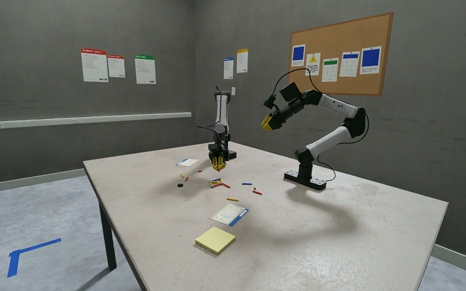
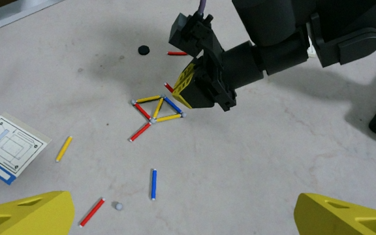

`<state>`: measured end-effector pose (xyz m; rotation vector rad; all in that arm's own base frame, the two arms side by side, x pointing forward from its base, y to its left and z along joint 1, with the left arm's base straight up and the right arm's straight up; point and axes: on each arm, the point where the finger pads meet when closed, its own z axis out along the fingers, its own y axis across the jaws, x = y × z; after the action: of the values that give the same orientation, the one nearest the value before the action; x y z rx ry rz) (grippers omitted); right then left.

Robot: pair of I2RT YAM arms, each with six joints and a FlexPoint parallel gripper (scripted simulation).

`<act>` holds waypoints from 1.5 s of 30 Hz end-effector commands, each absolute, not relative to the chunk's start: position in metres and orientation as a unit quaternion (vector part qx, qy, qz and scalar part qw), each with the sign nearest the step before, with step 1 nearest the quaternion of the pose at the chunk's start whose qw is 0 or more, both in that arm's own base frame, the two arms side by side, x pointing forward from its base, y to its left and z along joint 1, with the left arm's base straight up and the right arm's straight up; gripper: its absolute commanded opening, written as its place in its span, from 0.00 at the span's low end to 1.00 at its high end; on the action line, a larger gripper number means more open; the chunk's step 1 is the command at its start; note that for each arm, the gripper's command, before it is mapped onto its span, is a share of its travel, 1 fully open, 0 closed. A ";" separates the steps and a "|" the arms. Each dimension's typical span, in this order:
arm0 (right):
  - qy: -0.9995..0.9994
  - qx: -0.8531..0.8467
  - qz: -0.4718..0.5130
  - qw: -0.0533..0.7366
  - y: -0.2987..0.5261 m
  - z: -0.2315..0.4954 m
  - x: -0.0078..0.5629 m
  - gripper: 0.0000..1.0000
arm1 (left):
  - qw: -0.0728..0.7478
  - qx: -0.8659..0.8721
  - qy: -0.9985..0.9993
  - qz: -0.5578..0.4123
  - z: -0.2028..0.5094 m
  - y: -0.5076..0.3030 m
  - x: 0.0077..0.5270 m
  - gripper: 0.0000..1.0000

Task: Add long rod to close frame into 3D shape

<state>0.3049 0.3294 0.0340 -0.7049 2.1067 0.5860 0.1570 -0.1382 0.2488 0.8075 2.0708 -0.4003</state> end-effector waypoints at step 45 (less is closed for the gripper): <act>0.828 -0.271 0.237 0.430 0.337 0.016 0.308 0.00 | 0.430 0.327 0.826 -0.161 0.251 -0.139 0.158 1.00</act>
<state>0.3092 0.3334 0.0152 -0.6912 2.0911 0.5798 0.1566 -0.1386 0.2489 0.8160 2.0674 -0.4004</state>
